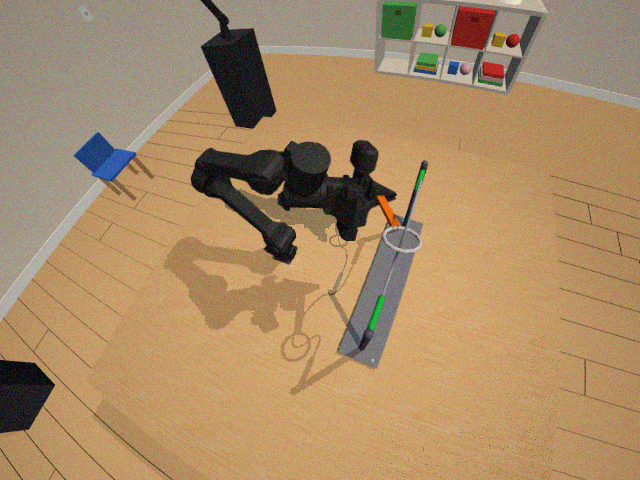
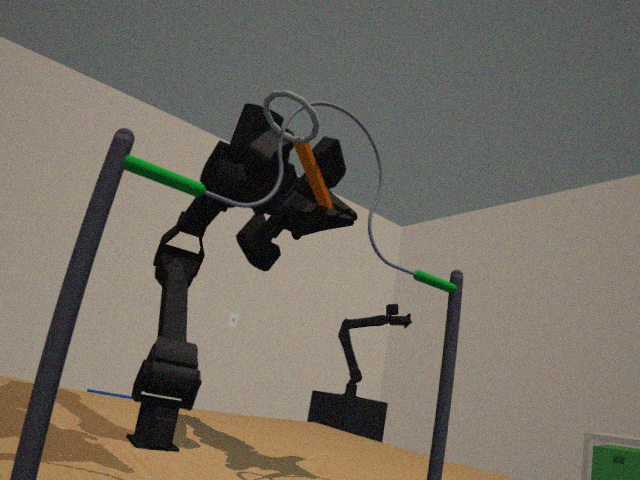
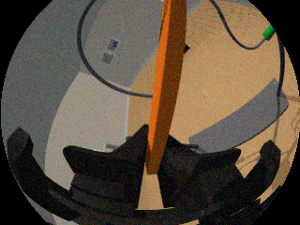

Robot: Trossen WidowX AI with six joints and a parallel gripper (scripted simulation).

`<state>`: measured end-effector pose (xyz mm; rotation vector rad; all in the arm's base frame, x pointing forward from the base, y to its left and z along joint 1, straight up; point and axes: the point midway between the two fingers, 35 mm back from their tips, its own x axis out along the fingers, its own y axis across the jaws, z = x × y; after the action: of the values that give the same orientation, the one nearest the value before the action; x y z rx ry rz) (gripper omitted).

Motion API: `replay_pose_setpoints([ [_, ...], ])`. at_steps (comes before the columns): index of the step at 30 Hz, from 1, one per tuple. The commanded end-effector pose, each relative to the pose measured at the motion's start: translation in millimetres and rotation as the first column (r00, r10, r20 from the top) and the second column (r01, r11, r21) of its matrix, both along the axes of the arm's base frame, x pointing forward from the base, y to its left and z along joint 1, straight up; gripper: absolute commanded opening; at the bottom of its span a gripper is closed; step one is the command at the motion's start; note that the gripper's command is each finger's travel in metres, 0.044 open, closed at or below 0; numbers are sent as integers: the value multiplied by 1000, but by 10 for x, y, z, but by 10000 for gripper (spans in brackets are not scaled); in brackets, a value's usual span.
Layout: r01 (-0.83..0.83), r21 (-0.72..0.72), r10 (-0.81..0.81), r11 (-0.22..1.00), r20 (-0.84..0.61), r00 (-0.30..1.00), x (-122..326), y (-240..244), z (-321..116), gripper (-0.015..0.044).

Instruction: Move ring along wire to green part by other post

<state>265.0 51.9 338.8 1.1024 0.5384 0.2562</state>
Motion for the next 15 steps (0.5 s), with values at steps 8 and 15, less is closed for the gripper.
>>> replay_pose_setpoints([
  [8, 8, -185, -11, 983, -17, 1000, 7, -44, -61, -150],
  [15, 12, -294, -20, 956, -26, 999, 6, -76, -105, -150],
])
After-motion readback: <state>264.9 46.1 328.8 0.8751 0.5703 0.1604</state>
